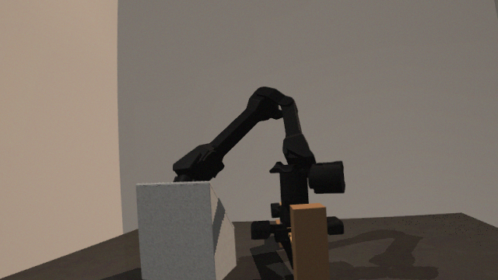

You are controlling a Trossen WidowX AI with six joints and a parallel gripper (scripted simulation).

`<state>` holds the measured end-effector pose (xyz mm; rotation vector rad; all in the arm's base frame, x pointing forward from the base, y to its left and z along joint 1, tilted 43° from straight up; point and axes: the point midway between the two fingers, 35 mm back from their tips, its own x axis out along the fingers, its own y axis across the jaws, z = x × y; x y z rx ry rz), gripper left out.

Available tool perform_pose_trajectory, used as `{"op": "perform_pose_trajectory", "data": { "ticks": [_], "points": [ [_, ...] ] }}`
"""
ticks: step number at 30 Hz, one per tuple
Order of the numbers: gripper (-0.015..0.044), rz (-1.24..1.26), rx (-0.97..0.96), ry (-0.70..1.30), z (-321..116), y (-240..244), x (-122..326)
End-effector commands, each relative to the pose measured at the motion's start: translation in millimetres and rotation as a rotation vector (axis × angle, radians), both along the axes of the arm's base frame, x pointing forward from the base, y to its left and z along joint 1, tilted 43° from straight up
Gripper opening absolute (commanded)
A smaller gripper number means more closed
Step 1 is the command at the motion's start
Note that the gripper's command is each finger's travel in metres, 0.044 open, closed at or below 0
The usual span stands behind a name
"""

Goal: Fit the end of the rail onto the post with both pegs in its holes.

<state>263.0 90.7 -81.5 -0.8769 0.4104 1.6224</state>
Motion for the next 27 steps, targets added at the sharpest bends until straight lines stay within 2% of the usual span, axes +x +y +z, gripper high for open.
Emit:
{"op": "perform_pose_trajectory", "data": {
  "ticks": [1, 27],
  "points": [
    [0.0, -0.002, 0.004, -0.007, 3.4, -2.6, 1.6],
    [0.0, -0.002, 0.003, -0.007, 13.5, -10.9, 5.0]
  ]
}}
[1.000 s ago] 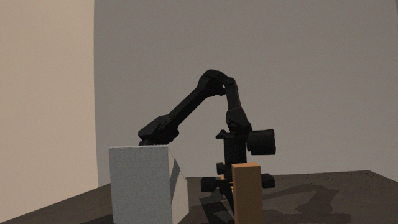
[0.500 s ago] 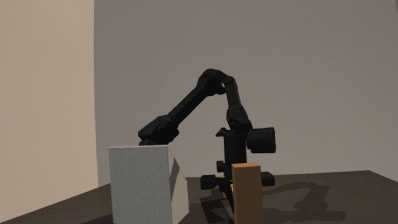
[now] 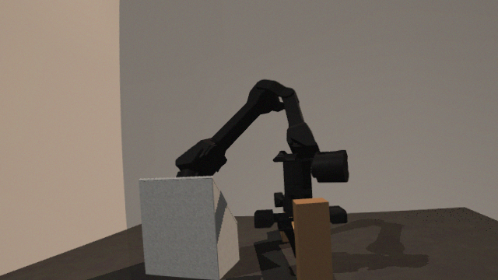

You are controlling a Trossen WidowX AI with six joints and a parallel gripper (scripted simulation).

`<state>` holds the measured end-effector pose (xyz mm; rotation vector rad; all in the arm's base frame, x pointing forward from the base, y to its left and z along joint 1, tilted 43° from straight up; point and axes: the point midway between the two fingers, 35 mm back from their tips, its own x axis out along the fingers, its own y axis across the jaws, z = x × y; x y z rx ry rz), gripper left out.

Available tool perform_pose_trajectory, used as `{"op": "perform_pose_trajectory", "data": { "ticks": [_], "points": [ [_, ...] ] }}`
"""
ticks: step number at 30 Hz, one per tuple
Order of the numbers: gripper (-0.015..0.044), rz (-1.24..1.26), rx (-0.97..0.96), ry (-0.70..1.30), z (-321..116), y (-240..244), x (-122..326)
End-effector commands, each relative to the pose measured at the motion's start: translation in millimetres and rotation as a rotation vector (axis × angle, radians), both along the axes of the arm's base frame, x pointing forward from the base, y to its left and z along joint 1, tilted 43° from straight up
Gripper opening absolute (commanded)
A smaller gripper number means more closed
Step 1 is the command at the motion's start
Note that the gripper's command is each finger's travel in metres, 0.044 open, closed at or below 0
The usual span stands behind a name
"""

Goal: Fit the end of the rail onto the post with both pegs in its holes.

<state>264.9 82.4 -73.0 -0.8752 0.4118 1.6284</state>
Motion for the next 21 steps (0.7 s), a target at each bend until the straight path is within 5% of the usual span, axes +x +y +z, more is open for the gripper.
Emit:
{"op": "perform_pose_trajectory", "data": {
  "ticks": [1, 21],
  "points": [
    [0.0, -0.006, 0.003, -0.012, 5.4, -2.9, 3.2],
    [0.0, -0.006, 0.003, -0.012, 12.7, -9.9, 3.6]
  ]
}}
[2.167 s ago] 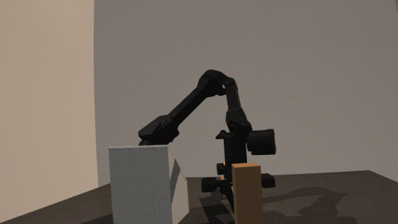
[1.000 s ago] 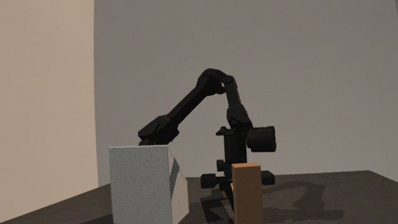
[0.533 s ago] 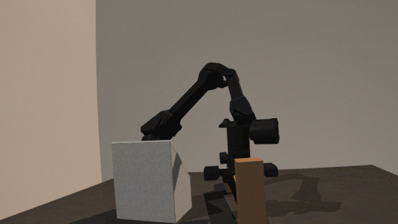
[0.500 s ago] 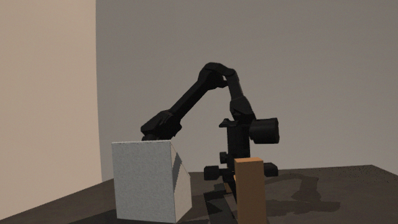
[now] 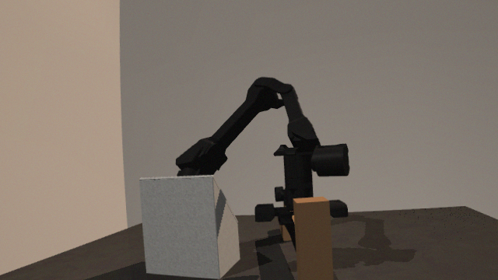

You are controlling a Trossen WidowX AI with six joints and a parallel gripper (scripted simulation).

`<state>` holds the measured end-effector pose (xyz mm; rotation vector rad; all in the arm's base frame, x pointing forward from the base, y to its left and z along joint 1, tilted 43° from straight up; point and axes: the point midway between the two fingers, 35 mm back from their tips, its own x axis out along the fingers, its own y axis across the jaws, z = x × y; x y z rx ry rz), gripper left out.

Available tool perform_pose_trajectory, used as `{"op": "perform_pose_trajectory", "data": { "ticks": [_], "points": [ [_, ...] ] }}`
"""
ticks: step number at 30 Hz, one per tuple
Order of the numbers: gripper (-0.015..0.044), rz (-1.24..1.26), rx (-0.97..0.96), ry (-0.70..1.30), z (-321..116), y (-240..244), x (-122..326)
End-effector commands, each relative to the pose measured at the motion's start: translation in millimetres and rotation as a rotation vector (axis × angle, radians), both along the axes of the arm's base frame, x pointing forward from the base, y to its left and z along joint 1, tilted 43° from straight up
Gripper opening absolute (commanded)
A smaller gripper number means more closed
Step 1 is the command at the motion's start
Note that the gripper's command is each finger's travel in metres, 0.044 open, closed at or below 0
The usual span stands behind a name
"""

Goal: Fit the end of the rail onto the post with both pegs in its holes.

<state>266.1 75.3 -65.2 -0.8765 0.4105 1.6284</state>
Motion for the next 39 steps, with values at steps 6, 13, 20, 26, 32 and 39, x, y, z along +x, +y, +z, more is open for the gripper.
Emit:
{"op": "perform_pose_trajectory", "data": {
  "ticks": [6, 13, 20, 26, 32, 39],
  "points": [
    [0.0, -0.007, 0.003, -0.01, 7.0, -4.9, 2.4],
    [0.0, -0.007, 0.002, -0.01, 9.6, -7.4, 2.5],
    [0.0, -0.007, 0.002, -0.01, 12.1, -9.9, 2.5],
    [0.0, -0.007, 0.002, -0.01, 14.2, -12.0, 2.6],
    [0.0, -0.007, 0.002, -0.01, 16.4, -14.1, 2.6],
    [0.0, -0.007, 0.002, -0.011, 18.9, -16.5, 2.7]
  ]
}}
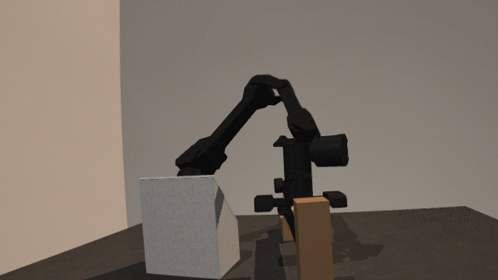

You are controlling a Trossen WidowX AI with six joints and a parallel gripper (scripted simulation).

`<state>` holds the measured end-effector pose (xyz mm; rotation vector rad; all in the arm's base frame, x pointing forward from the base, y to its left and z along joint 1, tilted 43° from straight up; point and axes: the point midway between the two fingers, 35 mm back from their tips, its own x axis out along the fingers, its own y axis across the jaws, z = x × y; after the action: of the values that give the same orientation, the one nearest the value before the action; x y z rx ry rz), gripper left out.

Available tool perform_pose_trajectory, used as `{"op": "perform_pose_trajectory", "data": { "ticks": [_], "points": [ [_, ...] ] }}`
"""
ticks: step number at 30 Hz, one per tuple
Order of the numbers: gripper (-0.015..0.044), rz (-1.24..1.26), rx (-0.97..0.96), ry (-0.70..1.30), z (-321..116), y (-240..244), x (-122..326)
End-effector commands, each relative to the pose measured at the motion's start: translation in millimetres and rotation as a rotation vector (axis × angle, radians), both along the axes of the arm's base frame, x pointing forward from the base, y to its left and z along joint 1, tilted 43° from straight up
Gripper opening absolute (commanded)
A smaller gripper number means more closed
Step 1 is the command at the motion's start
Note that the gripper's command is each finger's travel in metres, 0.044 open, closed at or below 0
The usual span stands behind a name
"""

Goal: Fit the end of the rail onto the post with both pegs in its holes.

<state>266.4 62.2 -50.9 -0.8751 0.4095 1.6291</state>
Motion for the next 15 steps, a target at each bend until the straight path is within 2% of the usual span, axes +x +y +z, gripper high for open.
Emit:
{"op": "perform_pose_trajectory", "data": {
  "ticks": [1, 15],
  "points": [
    [0.0, -0.007, 0.0, -0.011, 4.5, -3.4, 2.4],
    [0.0, -0.007, 0.0, -0.011, -0.2, 0.9, 1.7]
  ]
}}
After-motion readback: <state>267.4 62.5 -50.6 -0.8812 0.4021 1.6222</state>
